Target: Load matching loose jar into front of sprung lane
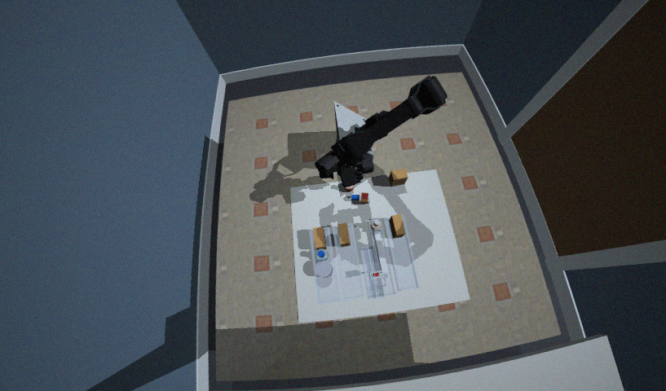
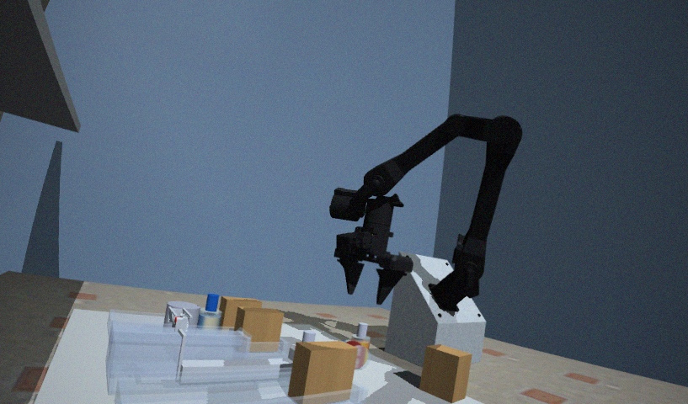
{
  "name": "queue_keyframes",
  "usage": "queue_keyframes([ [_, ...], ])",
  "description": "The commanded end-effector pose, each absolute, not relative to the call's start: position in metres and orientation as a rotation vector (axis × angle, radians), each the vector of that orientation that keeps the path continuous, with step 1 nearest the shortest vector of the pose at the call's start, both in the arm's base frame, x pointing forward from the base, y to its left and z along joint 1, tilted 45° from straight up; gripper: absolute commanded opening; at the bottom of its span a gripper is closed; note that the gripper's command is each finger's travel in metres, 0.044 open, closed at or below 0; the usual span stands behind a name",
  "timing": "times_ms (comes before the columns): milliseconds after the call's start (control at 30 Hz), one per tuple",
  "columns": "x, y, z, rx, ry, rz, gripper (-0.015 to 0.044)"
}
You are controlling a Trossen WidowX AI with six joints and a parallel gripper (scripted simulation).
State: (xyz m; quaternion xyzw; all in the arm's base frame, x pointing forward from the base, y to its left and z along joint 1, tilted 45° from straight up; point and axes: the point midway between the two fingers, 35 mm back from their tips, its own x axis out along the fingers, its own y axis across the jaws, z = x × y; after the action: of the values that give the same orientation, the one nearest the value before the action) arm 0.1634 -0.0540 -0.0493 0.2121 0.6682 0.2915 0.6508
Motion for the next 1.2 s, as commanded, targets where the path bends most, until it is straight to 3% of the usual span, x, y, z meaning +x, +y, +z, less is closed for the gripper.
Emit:
queue_keyframes([
  [0, 0.162, -0.044, -0.048, 0.528, 1.514, 0.687, 0.0440],
  [1167, 0.159, 0.017, -0.101, 0.532, 1.513, 0.691, 0.0440],
])
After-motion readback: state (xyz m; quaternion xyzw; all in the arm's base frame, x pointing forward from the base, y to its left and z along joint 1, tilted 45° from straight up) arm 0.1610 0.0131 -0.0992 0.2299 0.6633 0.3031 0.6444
